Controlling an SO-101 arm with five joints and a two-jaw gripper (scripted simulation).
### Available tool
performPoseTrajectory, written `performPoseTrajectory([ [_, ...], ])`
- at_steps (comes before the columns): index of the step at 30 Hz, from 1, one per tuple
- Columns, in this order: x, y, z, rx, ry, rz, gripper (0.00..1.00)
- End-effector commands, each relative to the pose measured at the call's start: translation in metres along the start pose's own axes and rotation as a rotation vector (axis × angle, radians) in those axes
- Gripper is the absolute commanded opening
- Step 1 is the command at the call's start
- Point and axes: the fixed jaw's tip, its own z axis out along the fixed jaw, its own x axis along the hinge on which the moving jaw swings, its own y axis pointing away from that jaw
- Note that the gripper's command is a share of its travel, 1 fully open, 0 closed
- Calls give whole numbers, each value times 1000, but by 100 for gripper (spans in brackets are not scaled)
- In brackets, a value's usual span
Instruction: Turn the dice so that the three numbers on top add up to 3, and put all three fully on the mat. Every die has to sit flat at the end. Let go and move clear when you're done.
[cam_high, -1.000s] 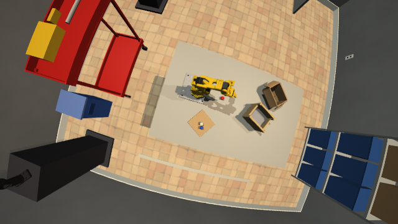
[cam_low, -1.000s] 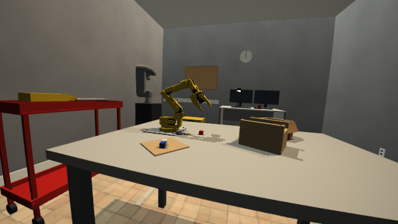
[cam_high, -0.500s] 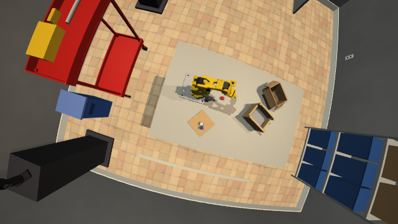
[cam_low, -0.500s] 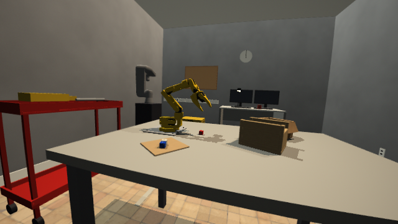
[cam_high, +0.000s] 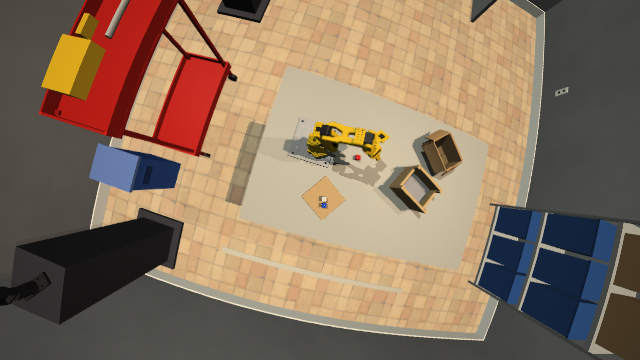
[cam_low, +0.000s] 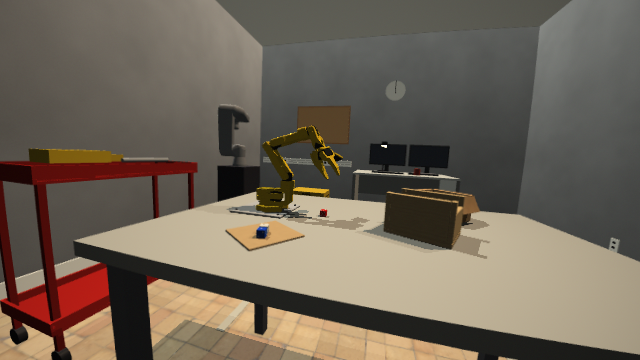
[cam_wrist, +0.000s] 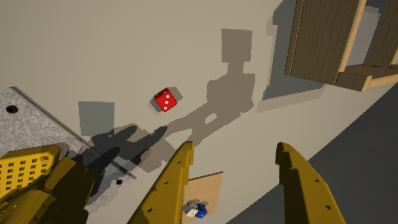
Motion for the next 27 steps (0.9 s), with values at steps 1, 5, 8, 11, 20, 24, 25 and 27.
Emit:
performPoseTrajectory([
  [1, -4, 1, 1, -37, 16, 134, 28],
  [5, -7, 1, 3, -65, 40, 290, 28],
  [8, -9, 0, 5, -83, 61, 406, 28],
  [11, -11, 0, 7, -99, 84, 519, 28],
  [20, -15, -1, 11, -125, 139, 752, 28],
  [24, -17, -1, 13, -132, 168, 859, 28],
  [25, -18, -1, 14, -134, 174, 882, 28],
  [27, -18, -1, 15, -136, 186, 923, 28],
])
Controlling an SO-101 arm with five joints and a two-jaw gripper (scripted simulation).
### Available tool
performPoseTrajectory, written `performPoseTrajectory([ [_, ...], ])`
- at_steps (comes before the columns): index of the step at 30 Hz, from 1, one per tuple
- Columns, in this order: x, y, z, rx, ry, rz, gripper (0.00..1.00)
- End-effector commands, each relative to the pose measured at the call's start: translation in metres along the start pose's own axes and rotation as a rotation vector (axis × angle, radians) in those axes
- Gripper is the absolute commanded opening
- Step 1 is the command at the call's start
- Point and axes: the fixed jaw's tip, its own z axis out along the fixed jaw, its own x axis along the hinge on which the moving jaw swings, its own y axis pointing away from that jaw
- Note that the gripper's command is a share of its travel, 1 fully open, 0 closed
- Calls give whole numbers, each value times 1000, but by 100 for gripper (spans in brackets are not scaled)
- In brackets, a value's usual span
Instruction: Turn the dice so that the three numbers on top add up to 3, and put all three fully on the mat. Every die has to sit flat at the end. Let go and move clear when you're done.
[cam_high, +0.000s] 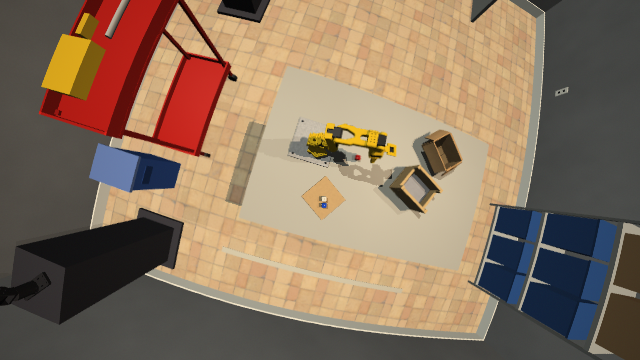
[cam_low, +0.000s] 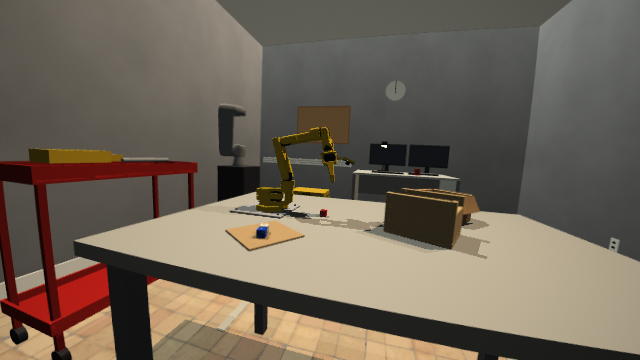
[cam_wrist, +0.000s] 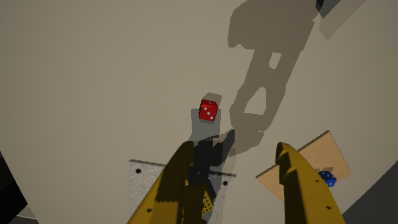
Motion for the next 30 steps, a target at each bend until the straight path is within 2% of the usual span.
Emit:
performPoseTrajectory([
  [1, -1, 3, 1, -6, 28, 80, 28],
  [12, -3, 4, 3, -6, 51, 177, 28],
  [24, -3, 4, 4, -6, 58, 188, 28],
  [30, 1, 4, 15, -8, 135, 187, 28],
])
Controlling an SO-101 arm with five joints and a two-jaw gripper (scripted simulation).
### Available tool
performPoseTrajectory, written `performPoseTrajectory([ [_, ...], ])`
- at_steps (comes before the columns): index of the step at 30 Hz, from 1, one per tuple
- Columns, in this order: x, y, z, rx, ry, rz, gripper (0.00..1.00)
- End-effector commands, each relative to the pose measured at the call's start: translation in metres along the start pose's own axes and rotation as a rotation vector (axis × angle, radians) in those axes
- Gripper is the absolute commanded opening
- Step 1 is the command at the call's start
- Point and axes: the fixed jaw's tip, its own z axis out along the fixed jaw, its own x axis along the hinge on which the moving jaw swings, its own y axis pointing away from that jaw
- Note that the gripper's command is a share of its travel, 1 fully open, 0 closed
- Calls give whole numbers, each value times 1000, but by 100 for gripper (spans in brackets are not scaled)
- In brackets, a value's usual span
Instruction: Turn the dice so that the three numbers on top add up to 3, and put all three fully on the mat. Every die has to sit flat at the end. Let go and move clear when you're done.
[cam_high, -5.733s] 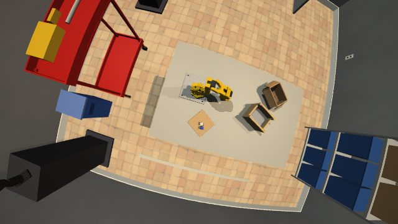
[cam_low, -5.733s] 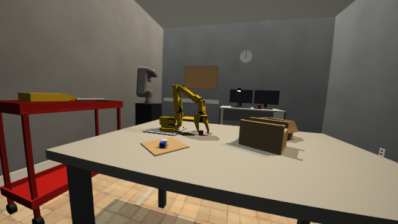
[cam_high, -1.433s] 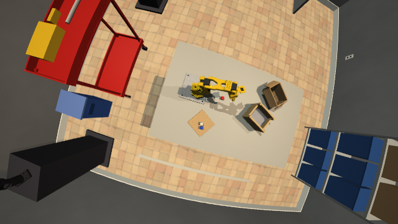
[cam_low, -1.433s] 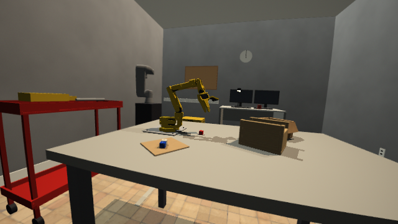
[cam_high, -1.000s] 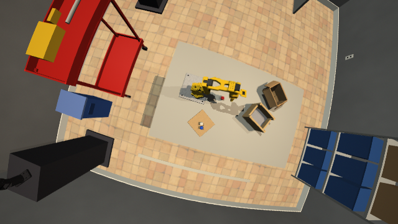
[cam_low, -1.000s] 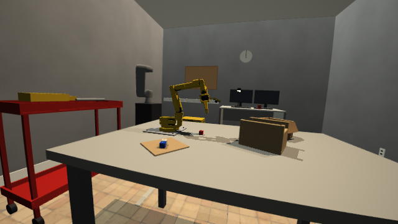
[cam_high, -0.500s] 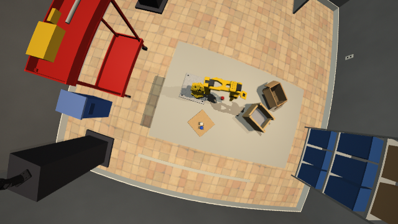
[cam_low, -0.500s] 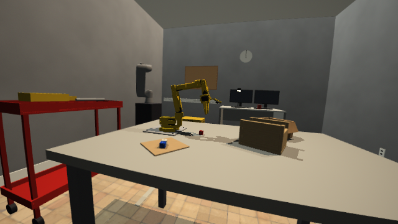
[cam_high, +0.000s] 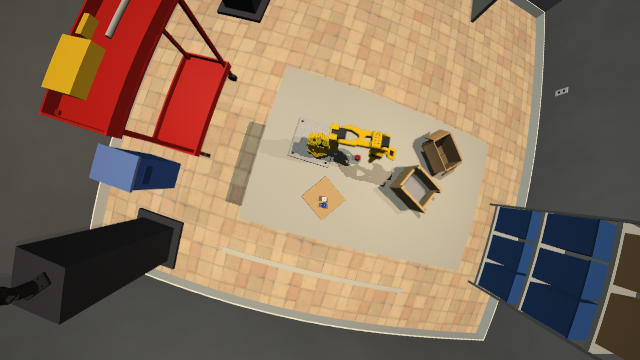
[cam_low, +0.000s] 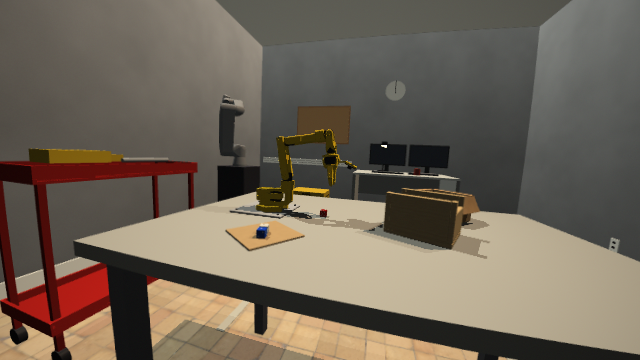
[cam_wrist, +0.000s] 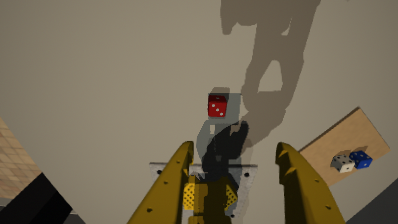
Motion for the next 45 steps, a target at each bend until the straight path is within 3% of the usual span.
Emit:
performPoseTrajectory([
  [1, 3, 2, 10, 3, 73, -2, 28],
  [6, 11, 1, 31, 14, 218, -2, 28],
  [8, 11, 1, 31, 14, 218, -2, 28],
  [14, 24, 0, 54, 27, 386, -2, 28],
  [18, 30, 0, 62, 32, 449, -2, 28],
  [45, 31, 0, 66, 37, 481, 10, 28],
])
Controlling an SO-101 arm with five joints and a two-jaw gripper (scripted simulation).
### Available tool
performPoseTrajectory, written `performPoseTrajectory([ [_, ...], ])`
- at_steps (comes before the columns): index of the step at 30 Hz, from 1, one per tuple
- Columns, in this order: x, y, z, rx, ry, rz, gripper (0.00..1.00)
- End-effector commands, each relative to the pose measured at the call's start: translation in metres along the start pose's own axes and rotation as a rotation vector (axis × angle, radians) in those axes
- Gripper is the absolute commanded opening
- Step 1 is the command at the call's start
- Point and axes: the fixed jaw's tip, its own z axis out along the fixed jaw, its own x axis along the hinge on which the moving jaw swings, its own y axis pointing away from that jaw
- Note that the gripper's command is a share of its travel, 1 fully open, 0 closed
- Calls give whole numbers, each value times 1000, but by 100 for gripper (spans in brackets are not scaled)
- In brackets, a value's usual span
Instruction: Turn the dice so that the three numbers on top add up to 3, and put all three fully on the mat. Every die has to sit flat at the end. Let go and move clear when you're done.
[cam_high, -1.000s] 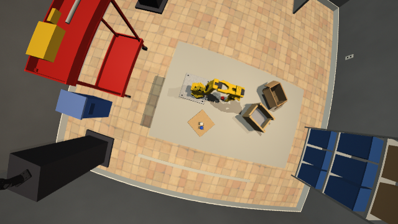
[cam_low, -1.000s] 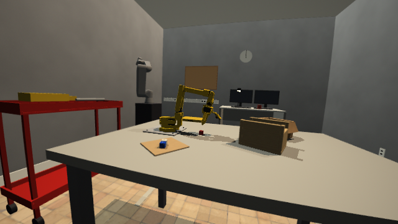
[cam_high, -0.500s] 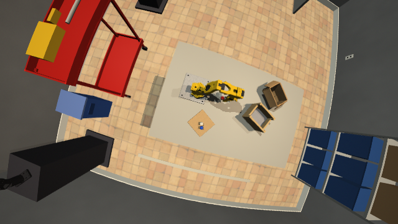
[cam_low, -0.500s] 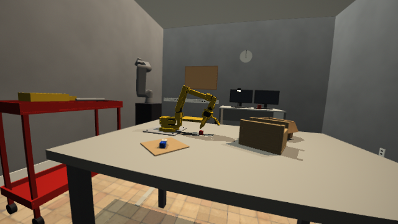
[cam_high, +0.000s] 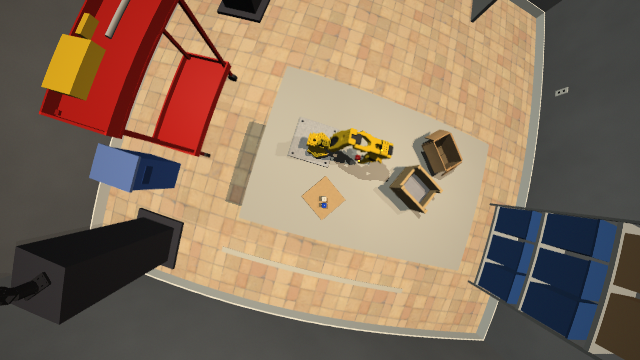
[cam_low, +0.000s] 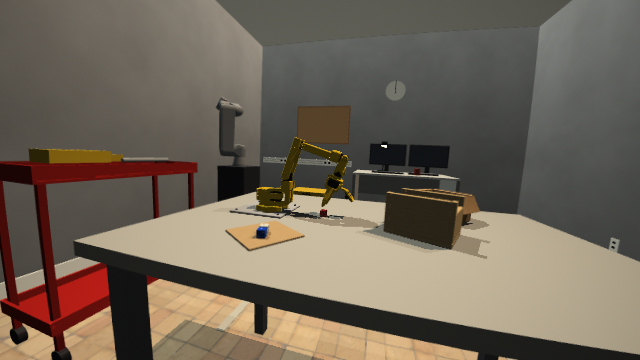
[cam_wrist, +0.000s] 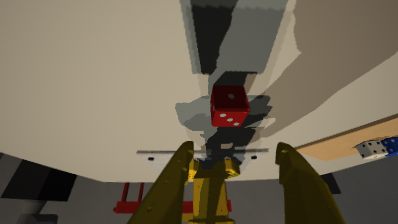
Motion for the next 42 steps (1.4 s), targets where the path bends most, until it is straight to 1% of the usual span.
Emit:
performPoseTrajectory([
  [1, 1, 2, 1, 4, 16, -2, 28],
  [14, -1, 2, 7, 5, 24, -2, 28],
  [29, -6, 3, 23, 6, 36, -3, 28],
  [42, -8, 3, 29, 7, 40, -3, 28],
])
